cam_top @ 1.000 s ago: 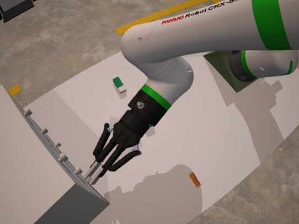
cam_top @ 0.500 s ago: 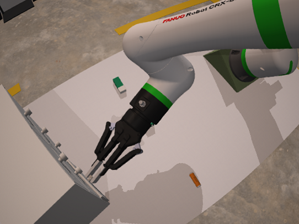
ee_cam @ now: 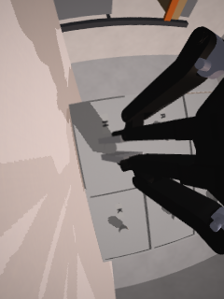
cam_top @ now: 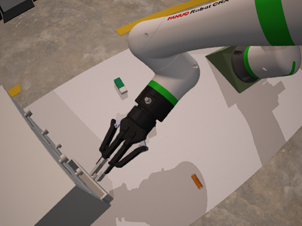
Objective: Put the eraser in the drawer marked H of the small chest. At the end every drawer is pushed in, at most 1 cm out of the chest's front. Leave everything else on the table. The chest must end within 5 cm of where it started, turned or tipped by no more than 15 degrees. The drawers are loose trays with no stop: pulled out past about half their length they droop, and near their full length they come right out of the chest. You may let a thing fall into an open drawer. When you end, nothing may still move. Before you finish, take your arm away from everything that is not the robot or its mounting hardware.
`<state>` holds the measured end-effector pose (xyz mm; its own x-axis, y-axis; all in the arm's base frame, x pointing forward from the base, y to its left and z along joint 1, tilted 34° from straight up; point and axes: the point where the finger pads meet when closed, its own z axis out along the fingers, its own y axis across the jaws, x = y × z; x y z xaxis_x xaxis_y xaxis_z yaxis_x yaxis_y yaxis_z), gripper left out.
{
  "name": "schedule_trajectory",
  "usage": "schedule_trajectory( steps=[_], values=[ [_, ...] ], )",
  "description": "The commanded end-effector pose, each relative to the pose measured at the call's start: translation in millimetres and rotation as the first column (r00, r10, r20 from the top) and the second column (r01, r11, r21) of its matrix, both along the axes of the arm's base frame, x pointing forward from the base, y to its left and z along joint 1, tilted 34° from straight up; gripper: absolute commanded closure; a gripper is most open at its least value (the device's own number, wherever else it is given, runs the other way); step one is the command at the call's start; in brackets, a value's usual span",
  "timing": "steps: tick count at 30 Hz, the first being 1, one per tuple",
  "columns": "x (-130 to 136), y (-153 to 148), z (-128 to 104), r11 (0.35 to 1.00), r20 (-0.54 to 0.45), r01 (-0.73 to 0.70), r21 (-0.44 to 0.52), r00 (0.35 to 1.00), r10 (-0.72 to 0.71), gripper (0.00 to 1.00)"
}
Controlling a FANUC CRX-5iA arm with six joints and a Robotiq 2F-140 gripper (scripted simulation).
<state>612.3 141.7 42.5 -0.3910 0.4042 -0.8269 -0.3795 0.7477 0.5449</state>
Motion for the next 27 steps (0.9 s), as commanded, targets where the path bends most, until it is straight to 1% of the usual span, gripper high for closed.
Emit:
schedule_trajectory(
  steps=[1,27],
  values=[
    [-5,-2,-1,1.000,0.000,0.000,0.000,1.000,0.000,0.92],
    [-32,-13,-5,1.000,0.000,0.000,0.000,1.000,0.000,0.92]
  ],
)
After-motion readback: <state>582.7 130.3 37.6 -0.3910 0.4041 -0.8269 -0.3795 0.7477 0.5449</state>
